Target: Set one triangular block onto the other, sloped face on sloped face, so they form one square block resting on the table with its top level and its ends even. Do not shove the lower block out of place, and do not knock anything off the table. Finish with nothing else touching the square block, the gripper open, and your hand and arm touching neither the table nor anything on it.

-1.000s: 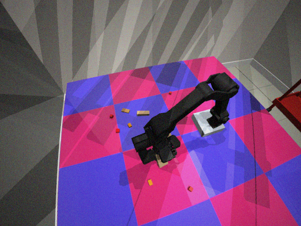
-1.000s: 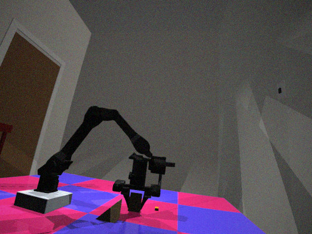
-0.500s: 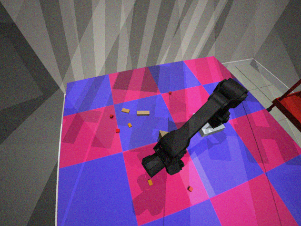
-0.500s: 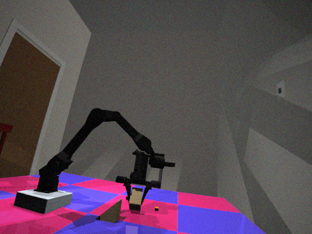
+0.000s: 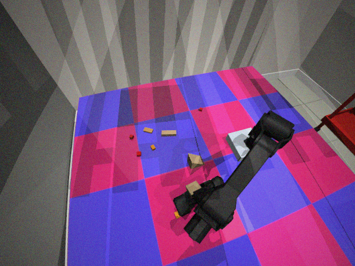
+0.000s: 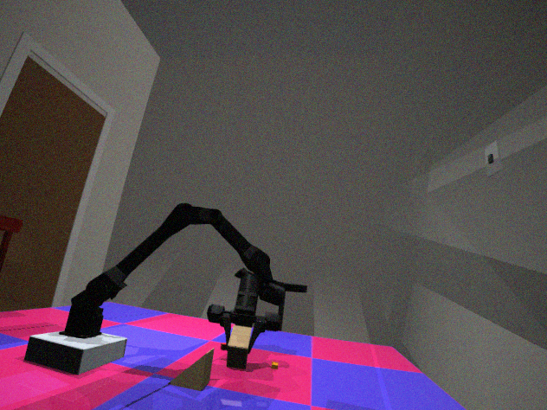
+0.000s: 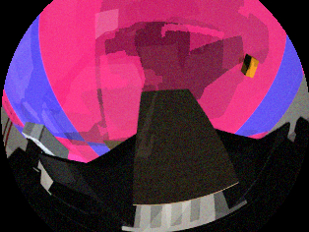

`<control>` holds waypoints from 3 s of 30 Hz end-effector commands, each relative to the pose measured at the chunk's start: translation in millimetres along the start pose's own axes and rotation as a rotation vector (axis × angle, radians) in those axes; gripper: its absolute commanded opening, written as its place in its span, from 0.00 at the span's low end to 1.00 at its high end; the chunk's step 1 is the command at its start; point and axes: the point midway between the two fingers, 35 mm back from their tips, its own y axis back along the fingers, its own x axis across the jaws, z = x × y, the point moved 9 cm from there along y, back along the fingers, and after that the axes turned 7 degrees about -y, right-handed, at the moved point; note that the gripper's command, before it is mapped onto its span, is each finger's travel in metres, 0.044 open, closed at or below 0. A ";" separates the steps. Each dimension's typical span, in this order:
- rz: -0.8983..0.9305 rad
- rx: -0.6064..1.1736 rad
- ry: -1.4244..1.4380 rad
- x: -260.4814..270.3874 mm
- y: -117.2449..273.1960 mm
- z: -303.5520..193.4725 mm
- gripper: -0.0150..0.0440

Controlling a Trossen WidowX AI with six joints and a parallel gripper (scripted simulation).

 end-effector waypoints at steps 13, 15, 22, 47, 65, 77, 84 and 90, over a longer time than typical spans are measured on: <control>-0.024 0.242 -0.002 5.0 4.1 37.3 0.39; -0.024 0.242 -0.002 5.0 4.1 37.3 0.48; -0.024 0.242 -0.002 5.0 4.1 37.3 0.79; -0.100 0.213 0.124 10.2 88.7 -20.9 1.00; -0.073 -0.021 -0.074 19.2 109.4 71.0 1.00; -0.038 0.014 -0.042 11.3 52.1 75.5 1.00; -0.009 0.038 -0.017 11.4 9.5 74.6 1.00; -0.009 0.038 -0.017 10.2 9.1 74.0 1.00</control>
